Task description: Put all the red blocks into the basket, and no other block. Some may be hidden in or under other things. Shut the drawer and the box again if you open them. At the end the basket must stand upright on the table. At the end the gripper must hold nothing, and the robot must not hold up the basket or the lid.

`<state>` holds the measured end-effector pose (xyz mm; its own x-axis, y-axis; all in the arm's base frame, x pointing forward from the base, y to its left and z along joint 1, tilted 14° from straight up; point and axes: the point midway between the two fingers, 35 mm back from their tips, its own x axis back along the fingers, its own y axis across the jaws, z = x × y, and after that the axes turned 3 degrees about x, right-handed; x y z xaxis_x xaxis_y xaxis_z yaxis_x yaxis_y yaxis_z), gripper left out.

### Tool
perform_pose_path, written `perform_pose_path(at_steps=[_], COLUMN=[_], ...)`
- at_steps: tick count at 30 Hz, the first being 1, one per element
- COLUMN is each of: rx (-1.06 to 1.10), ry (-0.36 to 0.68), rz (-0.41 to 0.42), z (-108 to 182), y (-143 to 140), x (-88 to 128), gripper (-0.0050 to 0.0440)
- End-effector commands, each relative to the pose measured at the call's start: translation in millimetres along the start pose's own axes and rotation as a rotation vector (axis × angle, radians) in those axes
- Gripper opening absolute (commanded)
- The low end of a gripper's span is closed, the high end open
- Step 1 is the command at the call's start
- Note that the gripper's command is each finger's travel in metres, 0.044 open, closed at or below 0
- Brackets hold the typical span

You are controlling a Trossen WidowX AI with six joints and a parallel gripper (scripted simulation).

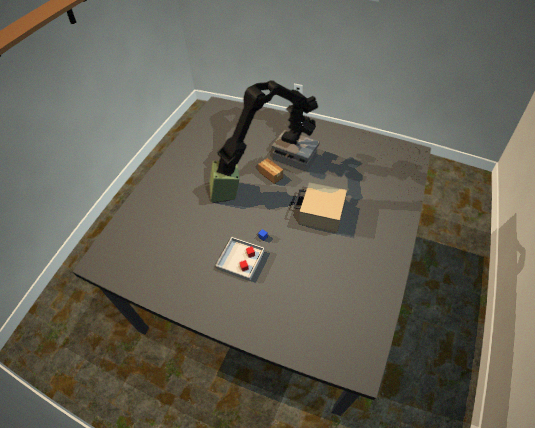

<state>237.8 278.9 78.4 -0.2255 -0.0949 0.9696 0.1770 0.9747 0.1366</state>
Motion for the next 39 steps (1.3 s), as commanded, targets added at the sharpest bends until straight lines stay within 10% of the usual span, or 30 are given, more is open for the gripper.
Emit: perform_pose_path(at_steps=[1, 39], rx=[0.002, 0.004], ry=[0.001, 0.001], rz=[-0.006, -0.006], z=[-0.2, 1.9], y=[1.0, -3.0], x=[0.4, -37.6], gripper=[0.0000, 0.0000])
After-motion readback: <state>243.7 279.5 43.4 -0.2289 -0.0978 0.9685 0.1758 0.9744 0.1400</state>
